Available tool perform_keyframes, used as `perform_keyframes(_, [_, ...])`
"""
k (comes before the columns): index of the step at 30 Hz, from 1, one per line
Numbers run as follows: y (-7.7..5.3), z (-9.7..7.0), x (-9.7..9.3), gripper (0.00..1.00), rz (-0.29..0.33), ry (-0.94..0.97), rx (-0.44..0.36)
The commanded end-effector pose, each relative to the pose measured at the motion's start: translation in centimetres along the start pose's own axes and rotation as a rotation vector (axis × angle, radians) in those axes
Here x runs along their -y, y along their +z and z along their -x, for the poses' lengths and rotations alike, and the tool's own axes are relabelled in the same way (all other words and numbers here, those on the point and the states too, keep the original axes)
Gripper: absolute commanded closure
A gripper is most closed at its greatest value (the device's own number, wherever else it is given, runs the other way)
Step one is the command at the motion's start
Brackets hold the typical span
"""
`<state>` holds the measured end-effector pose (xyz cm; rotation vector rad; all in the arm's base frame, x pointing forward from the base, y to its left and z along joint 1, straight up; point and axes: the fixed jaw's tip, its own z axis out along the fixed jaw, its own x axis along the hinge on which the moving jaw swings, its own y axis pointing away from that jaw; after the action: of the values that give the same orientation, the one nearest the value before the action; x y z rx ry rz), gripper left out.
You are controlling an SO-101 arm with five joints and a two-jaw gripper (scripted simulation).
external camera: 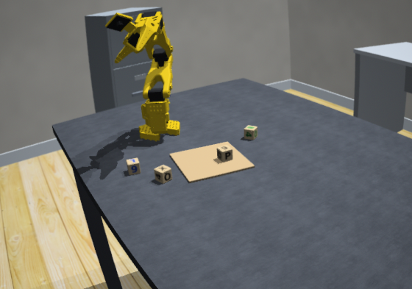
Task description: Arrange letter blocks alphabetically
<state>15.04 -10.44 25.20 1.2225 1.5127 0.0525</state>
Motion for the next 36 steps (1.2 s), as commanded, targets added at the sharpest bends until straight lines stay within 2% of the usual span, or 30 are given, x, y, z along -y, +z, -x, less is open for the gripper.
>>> perform_keyframes(1, [-0.3, 0.0, -0.5, 0.00, 0.025, -0.030, 0.002])
perform_keyframes(6, [-0.3, -0.1, -0.5, 0.00, 0.025, -0.037, -0.005])
perform_keyframes(14, [0.0, -1.9, -0.4, 0.00, 0.023, -0.144, -0.097])
perform_keyframes(23, [0.1, -2.3, -0.4, 0.00, 0.023, -0.168, -0.118])
perform_keyframes(31, [0.2, -4.1, -0.2, 0.00, 0.029, -0.279, -0.209])
perform_keyframes(36, [0.2, -4.4, -0.2, 0.00, 0.030, -0.296, -0.223])
